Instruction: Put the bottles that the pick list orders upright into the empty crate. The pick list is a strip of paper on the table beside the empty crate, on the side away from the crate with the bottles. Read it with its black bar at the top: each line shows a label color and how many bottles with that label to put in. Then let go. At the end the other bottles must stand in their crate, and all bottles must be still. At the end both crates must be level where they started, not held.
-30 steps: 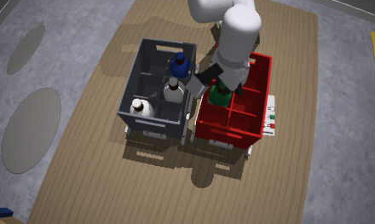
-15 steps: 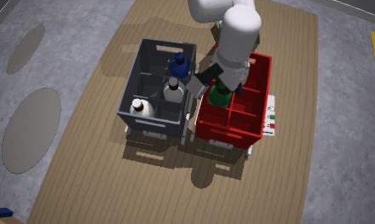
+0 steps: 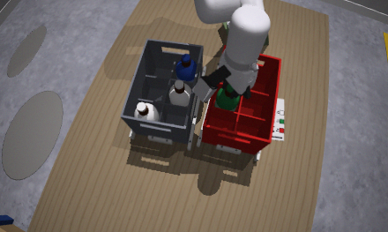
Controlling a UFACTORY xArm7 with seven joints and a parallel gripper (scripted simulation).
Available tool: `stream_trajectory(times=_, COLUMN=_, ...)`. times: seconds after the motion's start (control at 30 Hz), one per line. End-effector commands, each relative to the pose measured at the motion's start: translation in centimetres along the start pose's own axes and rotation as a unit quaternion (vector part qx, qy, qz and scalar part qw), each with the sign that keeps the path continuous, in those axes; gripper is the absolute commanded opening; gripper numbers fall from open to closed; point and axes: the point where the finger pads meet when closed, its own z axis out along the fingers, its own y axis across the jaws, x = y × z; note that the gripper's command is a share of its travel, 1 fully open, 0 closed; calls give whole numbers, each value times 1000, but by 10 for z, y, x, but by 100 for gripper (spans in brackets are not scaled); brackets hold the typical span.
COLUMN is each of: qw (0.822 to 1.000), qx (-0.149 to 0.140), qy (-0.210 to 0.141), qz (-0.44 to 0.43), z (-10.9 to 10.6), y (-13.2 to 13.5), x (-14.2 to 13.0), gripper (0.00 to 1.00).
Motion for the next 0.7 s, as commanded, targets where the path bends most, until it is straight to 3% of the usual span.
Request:
stream_trajectory(times=0.0, qw=1000, qx=2, qy=1, qz=0, z=-1, y=-1, x=1, gripper=0)
stream_trajectory(times=0.1, qw=1000, qx=2, qy=1, qz=0, z=-1, y=-1, x=1, gripper=0)
stream_trajectory(times=0.13, qw=1000, qx=2, qy=1, qz=0, z=2, y=-1, x=1, gripper=65)
stream_trajectory(times=0.67, qw=1000, qx=2, qy=1, qz=0, z=2, y=-1, x=1, gripper=65)
